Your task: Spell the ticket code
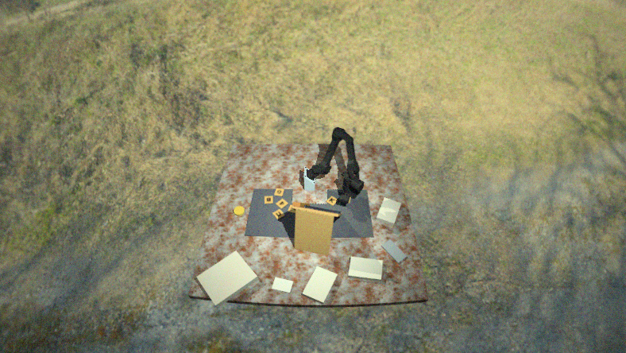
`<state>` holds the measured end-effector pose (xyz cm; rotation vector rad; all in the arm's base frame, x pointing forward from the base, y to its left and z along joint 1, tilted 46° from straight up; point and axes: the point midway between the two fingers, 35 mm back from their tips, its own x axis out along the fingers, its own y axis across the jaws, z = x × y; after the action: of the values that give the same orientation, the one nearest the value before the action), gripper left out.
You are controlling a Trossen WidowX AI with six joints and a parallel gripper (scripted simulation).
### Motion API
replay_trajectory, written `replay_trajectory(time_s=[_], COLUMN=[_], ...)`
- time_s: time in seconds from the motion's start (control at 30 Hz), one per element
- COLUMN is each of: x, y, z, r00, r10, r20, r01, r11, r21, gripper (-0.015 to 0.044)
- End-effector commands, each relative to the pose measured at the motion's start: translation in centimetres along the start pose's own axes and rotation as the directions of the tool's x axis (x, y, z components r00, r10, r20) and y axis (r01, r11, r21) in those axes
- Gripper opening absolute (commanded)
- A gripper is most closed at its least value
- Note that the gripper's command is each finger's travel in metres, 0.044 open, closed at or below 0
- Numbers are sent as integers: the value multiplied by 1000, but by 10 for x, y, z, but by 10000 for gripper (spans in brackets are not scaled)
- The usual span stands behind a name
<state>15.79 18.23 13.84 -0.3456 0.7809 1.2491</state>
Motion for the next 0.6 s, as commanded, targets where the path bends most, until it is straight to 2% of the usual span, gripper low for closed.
replay_trajectory(time_s=[0.0,0.57], x=[-3,-13], y=[0,-1], z=[0,-2], r00=[1000,1000], r10=[0,0], r20=[3,2], r01=[0,0], r11=[1000,1000], r21=[-3,-3], gripper=[0,0])
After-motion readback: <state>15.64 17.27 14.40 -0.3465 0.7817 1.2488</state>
